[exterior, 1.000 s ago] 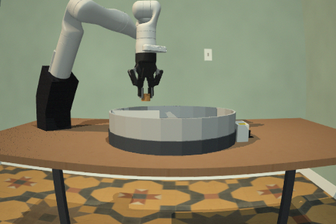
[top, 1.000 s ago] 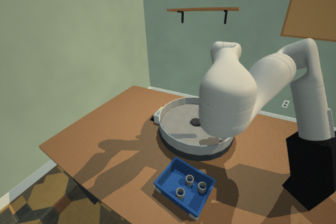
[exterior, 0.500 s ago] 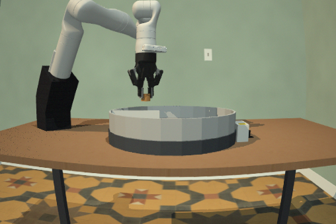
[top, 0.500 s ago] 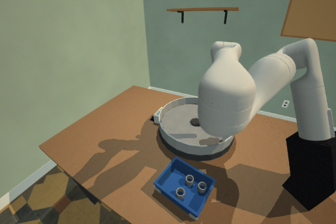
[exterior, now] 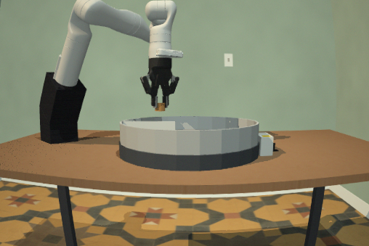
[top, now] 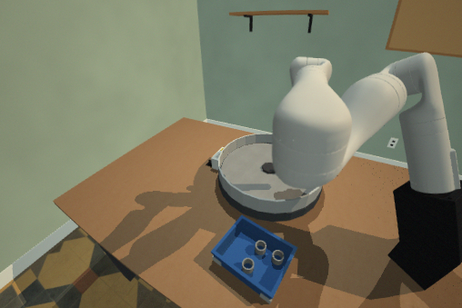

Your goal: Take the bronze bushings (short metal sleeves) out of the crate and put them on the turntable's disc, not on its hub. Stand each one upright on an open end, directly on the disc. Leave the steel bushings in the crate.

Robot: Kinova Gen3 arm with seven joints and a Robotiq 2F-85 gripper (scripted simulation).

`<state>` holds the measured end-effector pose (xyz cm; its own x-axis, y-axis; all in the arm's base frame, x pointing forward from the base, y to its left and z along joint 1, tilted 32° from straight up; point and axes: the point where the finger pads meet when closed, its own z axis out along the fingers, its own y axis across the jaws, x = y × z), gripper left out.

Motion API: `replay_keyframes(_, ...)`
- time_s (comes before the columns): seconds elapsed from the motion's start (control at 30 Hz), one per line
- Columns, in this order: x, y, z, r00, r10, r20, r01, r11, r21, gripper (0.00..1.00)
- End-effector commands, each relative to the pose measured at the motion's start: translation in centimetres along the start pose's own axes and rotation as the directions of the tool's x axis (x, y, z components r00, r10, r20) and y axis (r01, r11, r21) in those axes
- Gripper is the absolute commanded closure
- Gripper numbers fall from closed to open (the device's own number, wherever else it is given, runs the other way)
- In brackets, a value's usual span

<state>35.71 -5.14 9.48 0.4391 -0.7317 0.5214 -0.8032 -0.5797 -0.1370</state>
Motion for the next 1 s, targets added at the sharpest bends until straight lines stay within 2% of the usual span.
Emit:
replay_keyframes(0.0, 0.21, -0.17, -0.09, 1.000, -0.006, -0.006, 0.006, 1.000, 0.009, 1.00)
replay_keyframes(0.97, 0.56, -0.51, -0.08, 1.000, -0.004, -0.006, 0.004, 1.000, 0.009, 1.00)
